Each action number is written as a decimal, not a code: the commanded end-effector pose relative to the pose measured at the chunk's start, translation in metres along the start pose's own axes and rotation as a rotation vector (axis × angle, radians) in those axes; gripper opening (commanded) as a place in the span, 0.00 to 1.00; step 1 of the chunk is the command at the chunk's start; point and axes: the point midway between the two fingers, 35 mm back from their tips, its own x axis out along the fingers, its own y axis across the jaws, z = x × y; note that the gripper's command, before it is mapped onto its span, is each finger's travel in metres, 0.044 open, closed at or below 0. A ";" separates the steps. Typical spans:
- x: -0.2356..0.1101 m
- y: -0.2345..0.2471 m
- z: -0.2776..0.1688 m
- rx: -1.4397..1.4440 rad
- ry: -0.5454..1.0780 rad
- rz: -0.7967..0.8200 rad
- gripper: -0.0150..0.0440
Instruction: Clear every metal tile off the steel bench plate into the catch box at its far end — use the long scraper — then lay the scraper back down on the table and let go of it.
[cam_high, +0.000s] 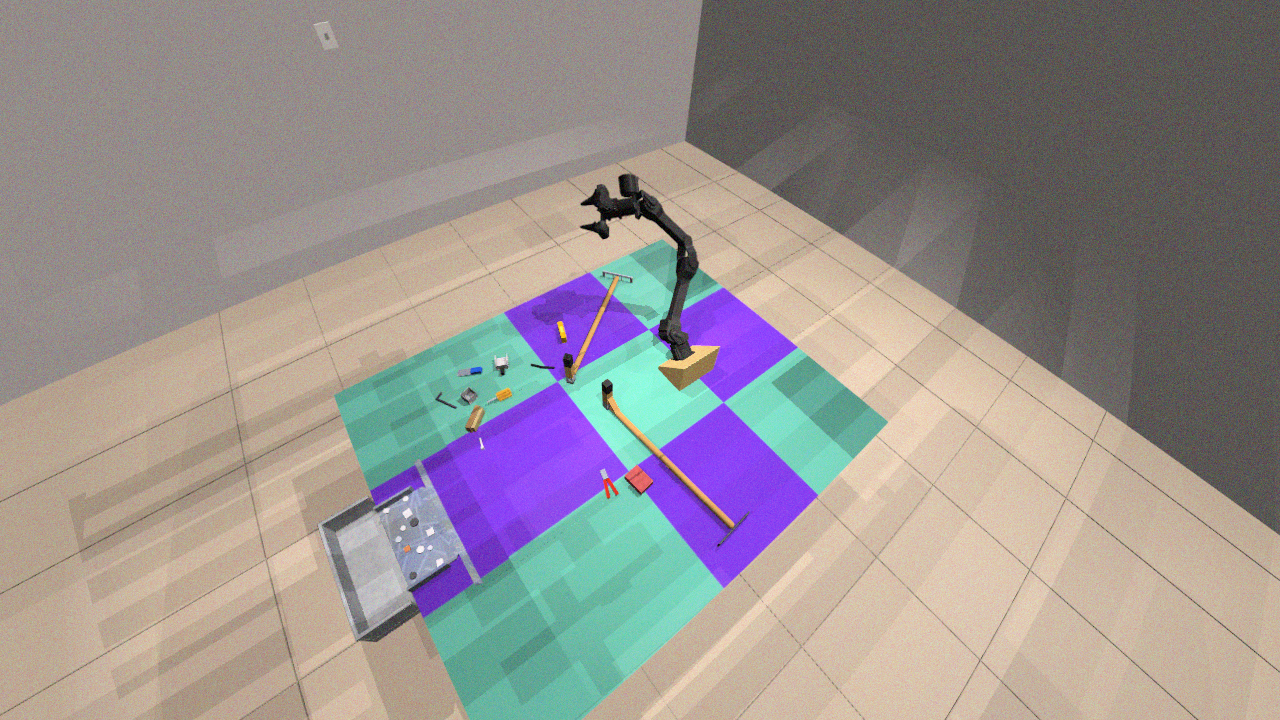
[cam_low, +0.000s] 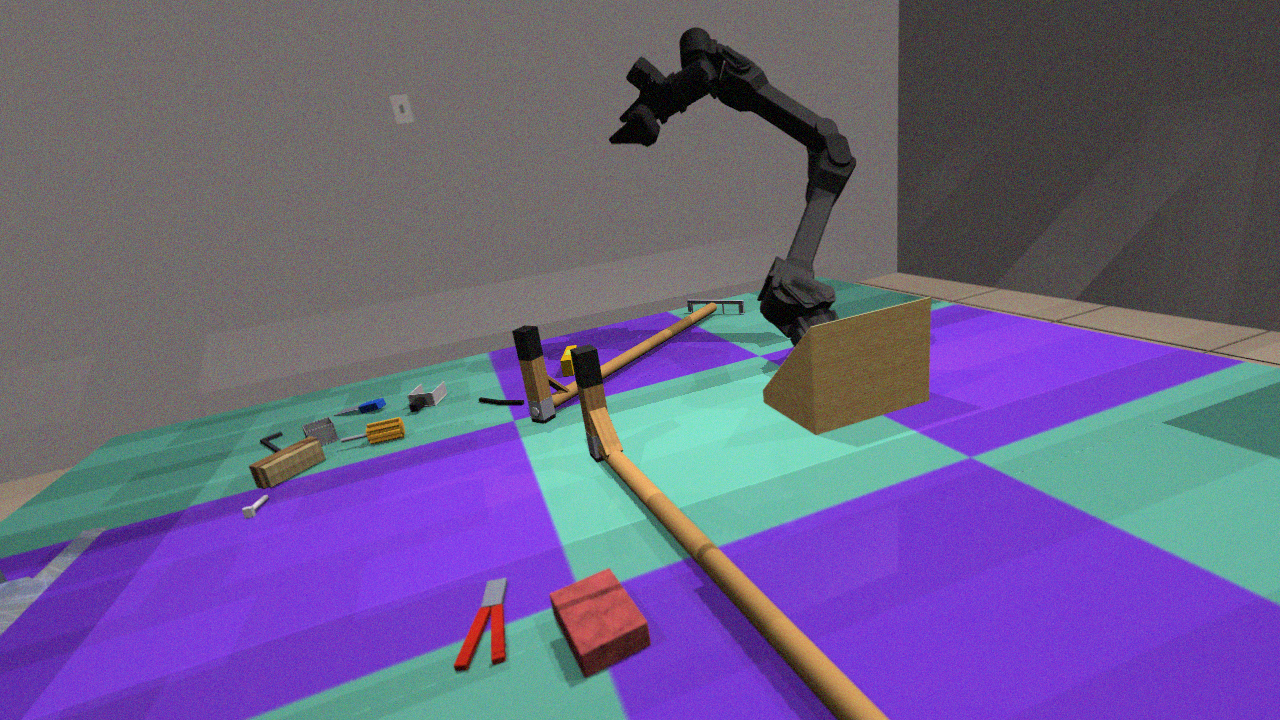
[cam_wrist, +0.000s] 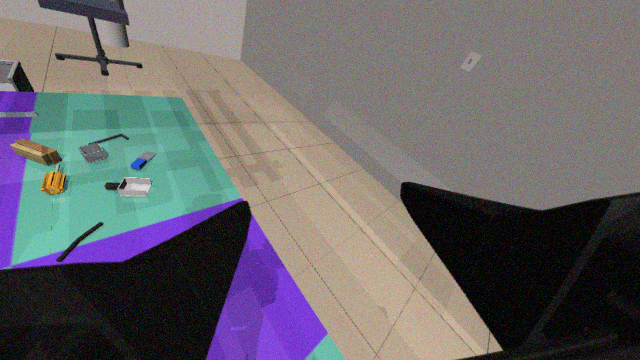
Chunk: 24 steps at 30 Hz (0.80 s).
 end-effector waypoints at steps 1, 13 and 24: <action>-0.008 -0.005 -0.007 0.037 0.024 -0.016 1.00; -0.032 -0.014 -0.026 0.129 0.107 -0.063 1.00; -0.057 -0.018 -0.039 0.214 0.180 -0.114 1.00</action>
